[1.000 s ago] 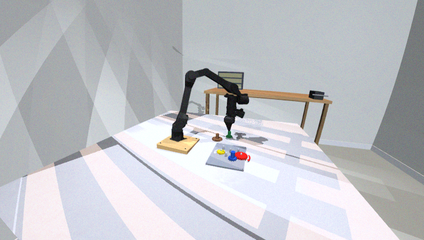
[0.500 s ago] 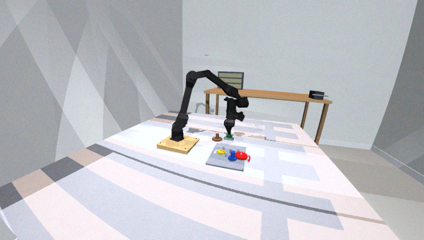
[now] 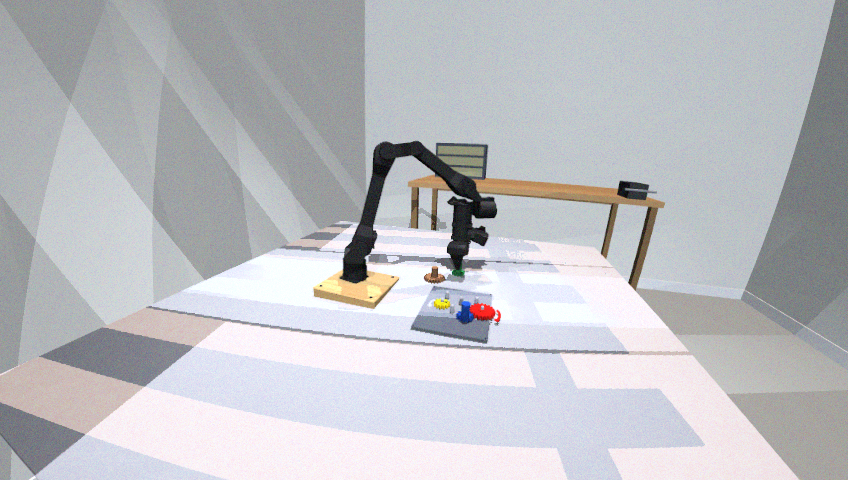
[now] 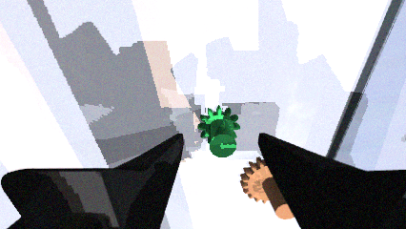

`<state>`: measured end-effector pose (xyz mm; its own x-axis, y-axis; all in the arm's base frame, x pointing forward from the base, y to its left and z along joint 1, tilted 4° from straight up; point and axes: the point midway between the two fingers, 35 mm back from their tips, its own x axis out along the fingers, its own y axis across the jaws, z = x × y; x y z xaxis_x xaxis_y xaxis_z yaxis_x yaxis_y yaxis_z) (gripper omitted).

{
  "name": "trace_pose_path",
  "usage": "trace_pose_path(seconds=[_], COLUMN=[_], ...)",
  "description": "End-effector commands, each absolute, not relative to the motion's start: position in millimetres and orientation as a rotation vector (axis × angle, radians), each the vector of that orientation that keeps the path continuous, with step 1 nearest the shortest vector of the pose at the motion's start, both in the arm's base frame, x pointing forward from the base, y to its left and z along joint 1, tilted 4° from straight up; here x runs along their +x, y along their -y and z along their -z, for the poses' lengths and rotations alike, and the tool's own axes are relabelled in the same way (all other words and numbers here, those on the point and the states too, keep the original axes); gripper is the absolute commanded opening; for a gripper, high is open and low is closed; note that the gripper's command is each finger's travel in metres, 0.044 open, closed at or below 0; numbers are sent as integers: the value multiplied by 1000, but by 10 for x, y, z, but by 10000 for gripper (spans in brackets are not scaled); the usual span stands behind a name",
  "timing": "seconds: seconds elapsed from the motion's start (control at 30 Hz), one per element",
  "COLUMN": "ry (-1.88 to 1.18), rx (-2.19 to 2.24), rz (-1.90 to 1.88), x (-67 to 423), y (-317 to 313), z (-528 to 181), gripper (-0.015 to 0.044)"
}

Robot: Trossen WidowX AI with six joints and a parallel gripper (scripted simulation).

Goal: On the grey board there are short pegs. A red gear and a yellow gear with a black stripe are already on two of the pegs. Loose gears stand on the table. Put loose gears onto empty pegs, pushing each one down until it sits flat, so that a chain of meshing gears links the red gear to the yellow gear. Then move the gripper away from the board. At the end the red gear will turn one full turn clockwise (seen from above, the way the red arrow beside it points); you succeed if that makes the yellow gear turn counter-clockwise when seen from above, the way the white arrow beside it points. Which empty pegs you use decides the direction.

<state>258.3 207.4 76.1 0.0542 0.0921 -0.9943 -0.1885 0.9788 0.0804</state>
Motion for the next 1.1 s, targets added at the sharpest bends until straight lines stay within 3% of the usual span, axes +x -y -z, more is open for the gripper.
trace_pose_path(seconds=[0.0,0.17,0.43,0.5,1.07], ry=[-1502,-1502,-1502,-1502,-1500], rx=[-77,-77,-77,-77,-75], rz=[-210,-210,-210,-210,-208], x=[2583,2583,2583,2584,2621], y=[-2071,-2071,-2071,-2071,-2097], z=[-752,-752,-752,-755,-1093], gripper=[230,99,45,0,0])
